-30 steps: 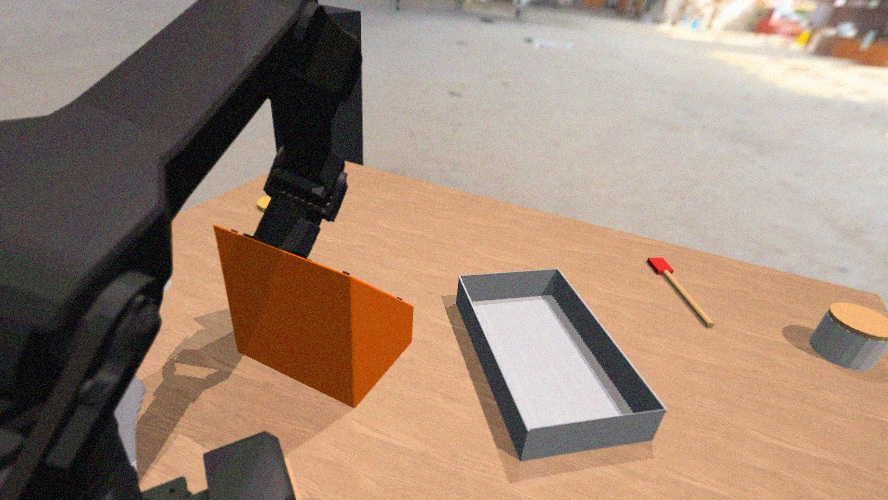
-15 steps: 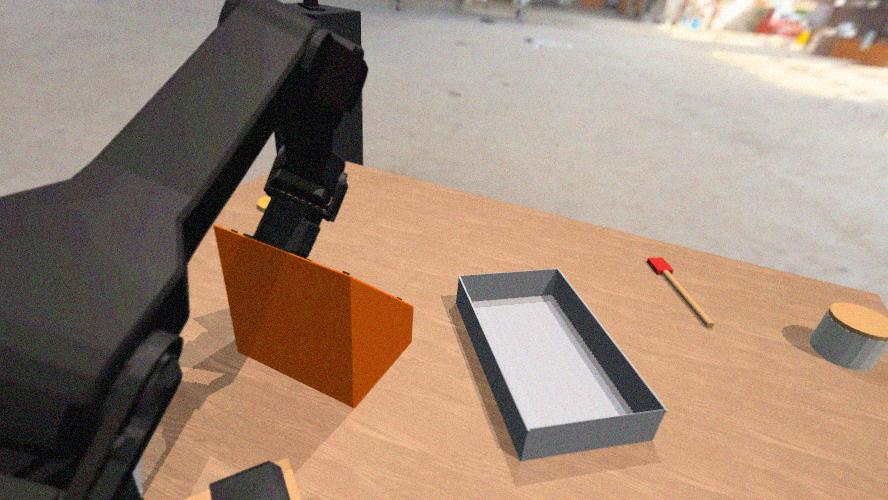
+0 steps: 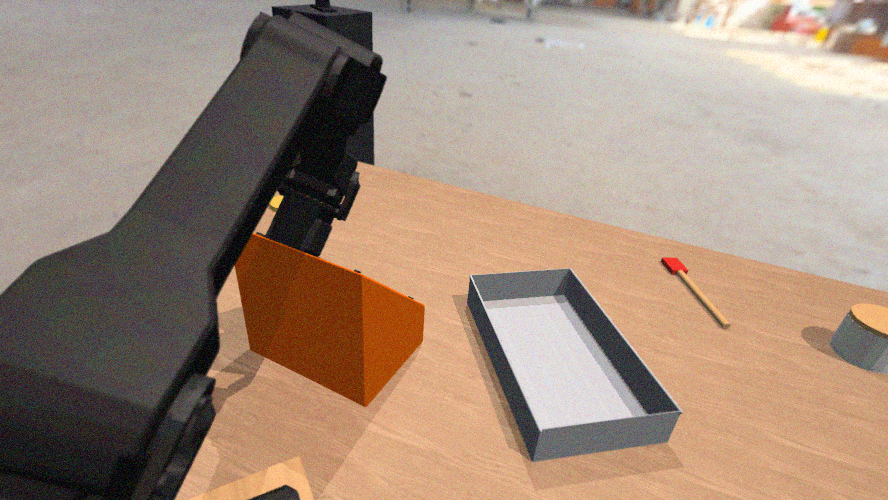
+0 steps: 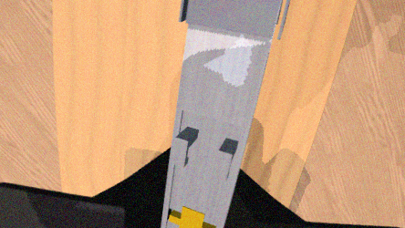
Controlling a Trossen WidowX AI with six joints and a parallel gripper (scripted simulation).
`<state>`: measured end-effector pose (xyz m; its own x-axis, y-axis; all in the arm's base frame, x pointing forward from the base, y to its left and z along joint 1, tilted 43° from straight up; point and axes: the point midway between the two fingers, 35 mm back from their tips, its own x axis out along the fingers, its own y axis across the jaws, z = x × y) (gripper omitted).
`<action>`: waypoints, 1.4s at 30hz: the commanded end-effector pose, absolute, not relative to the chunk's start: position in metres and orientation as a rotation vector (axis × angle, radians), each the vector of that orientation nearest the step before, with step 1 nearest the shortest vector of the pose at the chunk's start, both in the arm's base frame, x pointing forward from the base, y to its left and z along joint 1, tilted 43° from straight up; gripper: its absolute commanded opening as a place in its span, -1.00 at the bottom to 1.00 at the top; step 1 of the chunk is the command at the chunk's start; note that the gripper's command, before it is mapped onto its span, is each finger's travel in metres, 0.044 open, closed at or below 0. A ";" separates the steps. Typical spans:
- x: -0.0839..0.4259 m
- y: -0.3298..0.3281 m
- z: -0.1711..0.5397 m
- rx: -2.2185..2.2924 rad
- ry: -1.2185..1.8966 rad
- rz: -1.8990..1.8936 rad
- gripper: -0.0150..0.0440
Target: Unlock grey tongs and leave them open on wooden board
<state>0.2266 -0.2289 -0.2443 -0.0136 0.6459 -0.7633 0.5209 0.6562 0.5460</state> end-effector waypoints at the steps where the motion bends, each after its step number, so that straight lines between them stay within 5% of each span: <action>1: 0.226 -0.223 -0.249 0.971 1.668 0.125 -1.00; 39: 0.222 -0.182 -0.288 0.970 1.666 0.103 -1.00; 42: 0.223 -0.184 -0.287 0.965 1.667 0.107 -0.73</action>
